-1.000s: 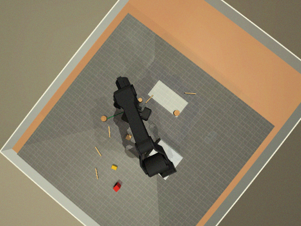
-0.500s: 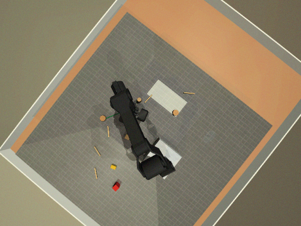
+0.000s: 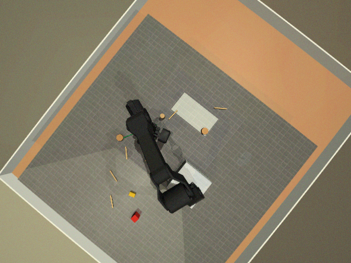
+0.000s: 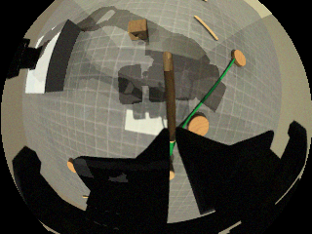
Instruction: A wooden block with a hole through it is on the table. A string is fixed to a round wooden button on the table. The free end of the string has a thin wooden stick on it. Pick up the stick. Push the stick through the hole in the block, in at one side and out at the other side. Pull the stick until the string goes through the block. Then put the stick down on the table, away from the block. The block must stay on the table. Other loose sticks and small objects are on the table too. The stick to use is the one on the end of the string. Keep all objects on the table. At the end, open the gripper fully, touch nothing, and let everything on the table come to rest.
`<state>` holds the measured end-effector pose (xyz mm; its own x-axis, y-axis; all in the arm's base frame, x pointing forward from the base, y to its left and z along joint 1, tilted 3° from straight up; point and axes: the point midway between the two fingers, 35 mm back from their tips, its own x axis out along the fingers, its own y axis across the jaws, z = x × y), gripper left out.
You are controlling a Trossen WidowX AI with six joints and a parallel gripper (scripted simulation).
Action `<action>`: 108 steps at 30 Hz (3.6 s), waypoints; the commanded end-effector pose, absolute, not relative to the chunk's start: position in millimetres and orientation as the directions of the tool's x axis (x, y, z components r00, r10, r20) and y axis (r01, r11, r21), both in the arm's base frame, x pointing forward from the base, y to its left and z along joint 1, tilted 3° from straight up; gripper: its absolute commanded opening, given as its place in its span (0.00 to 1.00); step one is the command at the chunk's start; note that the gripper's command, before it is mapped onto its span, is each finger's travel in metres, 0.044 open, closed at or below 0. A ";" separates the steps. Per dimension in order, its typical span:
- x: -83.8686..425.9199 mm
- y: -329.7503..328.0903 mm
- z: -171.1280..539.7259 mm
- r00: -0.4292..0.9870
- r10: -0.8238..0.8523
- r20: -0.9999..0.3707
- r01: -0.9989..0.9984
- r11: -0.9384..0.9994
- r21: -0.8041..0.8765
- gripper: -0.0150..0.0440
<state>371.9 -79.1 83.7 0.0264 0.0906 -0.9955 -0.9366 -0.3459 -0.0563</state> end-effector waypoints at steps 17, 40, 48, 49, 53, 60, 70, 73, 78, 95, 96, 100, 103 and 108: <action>374.6 -62.7 60.8 0.065 0.010 -0.998 -0.941 -0.333 -0.065 0.25; 380.9 -67.0 52.3 0.090 -0.027 -0.996 -0.942 -0.327 -0.076 0.25; 384.8 -76.5 53.2 0.090 -0.028 -0.996 -0.942 -0.327 -0.076 0.25; 385.3 -77.7 53.3 0.090 -0.028 -0.996 -0.942 -0.327 -0.076 0.25; 387.1 -82.6 53.6 0.091 -0.029 -0.995 -0.942 -0.327 -0.076 0.25; 390.1 -91.2 54.2 0.091 -0.030 -0.995 -0.942 -0.327 -0.076 0.25; 393.9 -103.7 55.0 0.092 -0.032 -0.995 -0.942 -0.327 -0.076 0.25; 395.0 -107.5 55.2 0.092 -0.033 -0.995 -0.942 -0.327 -0.076 0.25; 396.6 -113.9 55.6 0.092 -0.034 -0.995 -0.942 -0.327 -0.076 0.25; 397.7 -125.9 54.1 0.094 -0.039 -0.995 -0.942 -0.327 -0.076 0.25; 397.0 -125.9 53.2 0.094 -0.039 -0.995 -0.942 -0.327 -0.076 0.25; 394.0 -125.5 49.4 0.093 -0.039 -0.995 -0.942 -0.327 -0.076 0.25; 391.6 -125.2 46.5 0.093 -0.039 -0.995 -0.942 -0.327 -0.075 0.25; 387.7 -124.7 41.7 0.092 -0.038 -0.995 -0.942 -0.327 -0.075 0.25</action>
